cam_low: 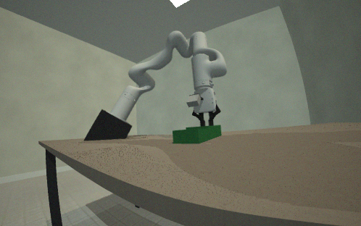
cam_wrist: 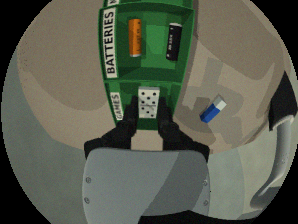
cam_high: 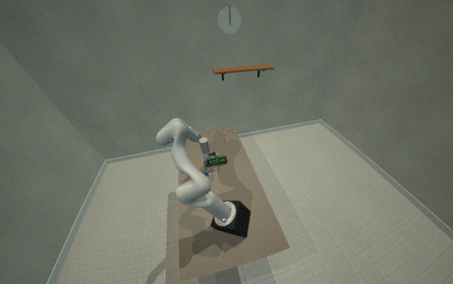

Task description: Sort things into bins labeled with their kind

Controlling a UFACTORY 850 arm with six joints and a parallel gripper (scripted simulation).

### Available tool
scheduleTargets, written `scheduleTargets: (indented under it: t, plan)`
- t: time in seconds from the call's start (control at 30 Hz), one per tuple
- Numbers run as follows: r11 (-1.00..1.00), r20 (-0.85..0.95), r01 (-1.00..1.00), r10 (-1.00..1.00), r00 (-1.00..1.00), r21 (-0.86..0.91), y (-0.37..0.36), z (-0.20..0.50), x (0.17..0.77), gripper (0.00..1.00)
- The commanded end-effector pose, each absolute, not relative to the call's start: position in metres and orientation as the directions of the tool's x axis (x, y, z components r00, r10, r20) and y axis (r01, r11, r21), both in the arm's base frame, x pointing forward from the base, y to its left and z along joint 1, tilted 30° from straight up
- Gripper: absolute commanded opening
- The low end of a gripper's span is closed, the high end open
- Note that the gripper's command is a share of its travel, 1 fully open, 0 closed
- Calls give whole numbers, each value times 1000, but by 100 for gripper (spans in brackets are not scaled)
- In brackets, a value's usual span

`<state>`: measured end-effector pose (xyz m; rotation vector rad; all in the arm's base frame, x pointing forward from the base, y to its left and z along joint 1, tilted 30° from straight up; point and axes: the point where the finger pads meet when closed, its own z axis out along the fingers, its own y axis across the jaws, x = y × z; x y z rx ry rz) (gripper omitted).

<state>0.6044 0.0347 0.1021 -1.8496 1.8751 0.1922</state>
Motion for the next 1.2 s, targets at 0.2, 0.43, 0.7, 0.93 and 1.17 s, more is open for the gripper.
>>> scheduleTargets:
  t: [0.2, 0.43, 0.7, 0.93, 1.17]
  plan:
    - [70, -436, -968, -899, 44, -241, 34, 103, 605, 31]
    - [70, -436, -968, -899, 44, -241, 34, 103, 605, 31]
    - [70, -436, -968, -899, 44, -241, 30, 111, 603, 31]
    - [70, -436, -968, -899, 44, -241, 27, 117, 601, 31]
    - [70, -436, -968, -899, 44, -241, 23, 125, 599, 31]
